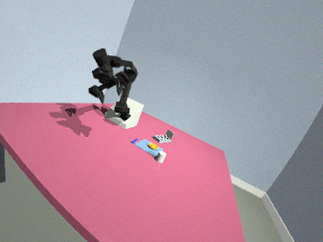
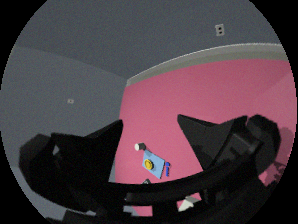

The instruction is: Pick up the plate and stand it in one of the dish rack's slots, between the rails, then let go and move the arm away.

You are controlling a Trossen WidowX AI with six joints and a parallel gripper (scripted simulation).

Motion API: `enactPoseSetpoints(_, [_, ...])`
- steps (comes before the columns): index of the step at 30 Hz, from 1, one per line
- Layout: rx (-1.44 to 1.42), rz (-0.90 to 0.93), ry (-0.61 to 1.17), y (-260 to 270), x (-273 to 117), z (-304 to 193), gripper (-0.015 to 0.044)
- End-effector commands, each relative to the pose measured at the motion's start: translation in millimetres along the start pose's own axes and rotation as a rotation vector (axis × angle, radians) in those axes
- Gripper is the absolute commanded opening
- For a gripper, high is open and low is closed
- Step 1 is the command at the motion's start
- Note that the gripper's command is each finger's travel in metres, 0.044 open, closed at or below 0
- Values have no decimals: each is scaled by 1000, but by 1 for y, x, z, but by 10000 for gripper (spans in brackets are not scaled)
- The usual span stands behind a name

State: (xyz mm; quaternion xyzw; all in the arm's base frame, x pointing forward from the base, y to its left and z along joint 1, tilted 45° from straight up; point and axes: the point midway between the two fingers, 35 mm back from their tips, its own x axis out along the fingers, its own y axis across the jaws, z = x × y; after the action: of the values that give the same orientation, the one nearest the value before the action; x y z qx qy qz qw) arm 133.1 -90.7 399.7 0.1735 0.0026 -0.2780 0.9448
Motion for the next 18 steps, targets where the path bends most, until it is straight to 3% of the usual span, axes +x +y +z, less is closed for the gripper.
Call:
enactPoseSetpoints(1, [26, -17, 84, -9, 20, -6, 400])
enactPoseSetpoints(18, [-12, -49, 419, -15, 92, -63, 400])
